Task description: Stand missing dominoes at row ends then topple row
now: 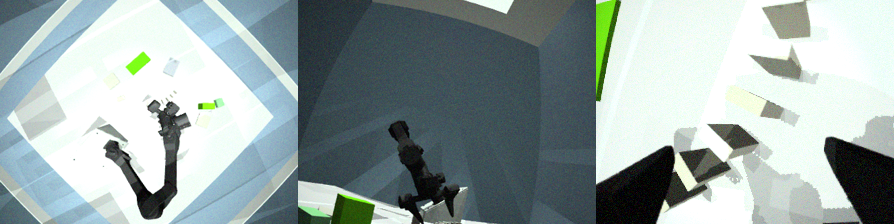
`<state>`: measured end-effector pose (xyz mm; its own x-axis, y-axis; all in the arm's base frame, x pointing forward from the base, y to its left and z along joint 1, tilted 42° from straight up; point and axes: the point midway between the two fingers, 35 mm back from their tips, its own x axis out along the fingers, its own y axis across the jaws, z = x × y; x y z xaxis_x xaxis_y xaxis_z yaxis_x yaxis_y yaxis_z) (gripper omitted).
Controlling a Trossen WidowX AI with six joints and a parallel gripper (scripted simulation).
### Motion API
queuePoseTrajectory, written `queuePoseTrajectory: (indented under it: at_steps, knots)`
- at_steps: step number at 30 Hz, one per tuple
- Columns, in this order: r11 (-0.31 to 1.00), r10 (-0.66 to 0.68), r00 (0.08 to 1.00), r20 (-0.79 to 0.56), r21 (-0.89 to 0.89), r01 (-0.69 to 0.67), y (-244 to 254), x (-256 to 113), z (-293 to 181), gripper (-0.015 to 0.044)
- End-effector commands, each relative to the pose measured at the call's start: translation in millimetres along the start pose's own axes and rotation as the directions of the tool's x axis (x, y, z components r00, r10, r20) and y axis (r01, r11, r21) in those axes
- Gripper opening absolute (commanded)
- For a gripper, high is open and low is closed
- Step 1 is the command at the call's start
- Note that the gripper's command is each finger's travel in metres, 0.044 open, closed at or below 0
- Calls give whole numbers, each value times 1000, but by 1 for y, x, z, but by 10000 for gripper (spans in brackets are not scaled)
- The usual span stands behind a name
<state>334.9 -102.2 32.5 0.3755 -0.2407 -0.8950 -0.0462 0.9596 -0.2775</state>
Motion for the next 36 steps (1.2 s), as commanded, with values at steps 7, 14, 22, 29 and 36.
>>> queuePoseTrajectory:
  at_steps: [7, 14, 22, 29, 36]
  knots:
    - [894, -434, 809, -395, -297, 335, -4, -85, -15, 440]
    - [894, -434, 809, -395, -297, 335, -4, -85, -15, 440]
    - [894, -434, 810, -395, -297, 334, -22, -50, -30, 440]
    - [893, -437, 808, -395, -298, 337, -33, -32, -41, 440]
    - [893, -437, 808, -395, -298, 337, -38, -23, -45, 440]
